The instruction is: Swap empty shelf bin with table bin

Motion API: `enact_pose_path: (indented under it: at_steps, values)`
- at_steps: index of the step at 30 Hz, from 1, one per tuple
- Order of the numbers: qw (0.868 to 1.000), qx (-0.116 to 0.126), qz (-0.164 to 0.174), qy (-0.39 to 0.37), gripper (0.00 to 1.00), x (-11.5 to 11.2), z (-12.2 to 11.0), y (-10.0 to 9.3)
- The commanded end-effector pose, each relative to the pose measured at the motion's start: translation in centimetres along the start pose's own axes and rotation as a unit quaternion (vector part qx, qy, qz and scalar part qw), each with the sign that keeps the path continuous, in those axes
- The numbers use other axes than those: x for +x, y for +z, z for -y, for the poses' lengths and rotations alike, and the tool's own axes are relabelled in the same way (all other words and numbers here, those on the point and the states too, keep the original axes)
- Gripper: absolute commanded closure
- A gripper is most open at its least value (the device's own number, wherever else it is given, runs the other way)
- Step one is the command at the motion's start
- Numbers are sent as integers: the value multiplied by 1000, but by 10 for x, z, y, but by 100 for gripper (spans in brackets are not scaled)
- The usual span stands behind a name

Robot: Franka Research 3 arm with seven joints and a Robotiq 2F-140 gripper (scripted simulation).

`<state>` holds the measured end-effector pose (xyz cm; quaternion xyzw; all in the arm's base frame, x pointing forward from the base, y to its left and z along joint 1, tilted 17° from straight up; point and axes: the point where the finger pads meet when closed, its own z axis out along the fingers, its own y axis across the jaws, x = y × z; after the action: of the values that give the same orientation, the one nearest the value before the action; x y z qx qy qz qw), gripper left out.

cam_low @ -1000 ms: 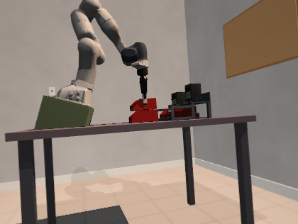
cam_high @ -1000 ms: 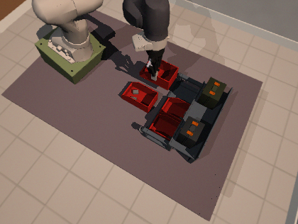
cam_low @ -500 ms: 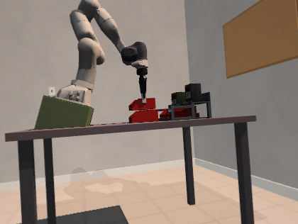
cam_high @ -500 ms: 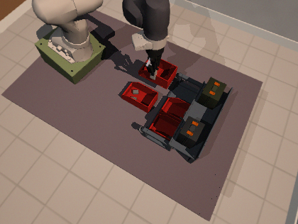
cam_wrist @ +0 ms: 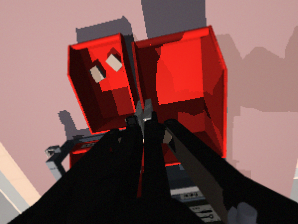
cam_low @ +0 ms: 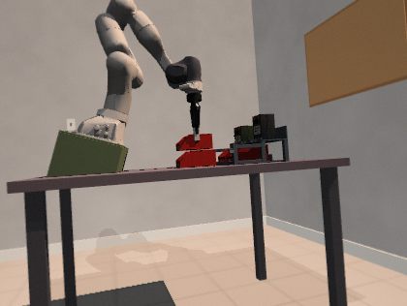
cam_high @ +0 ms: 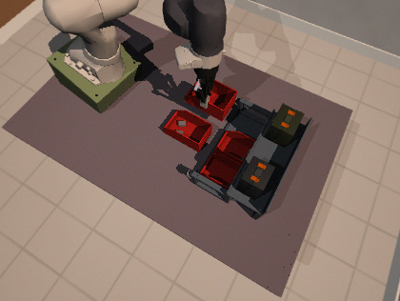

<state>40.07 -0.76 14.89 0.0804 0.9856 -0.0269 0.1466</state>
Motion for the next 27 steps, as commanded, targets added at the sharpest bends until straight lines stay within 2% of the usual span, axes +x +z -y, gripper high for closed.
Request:
enact_pose_path:
  at_steps: [1,8,10,25,27]
  values:
    - [1000,1,0,-6,100,1,11,-1]
    - [1000,1,0,-7,100,5,52,-1]
    - [1000,1,0,-7,100,5,52,-1]
    - [1000,1,0,-8,100,17,187,-2]
    - [1000,1,0,-8,100,17,187,-2]
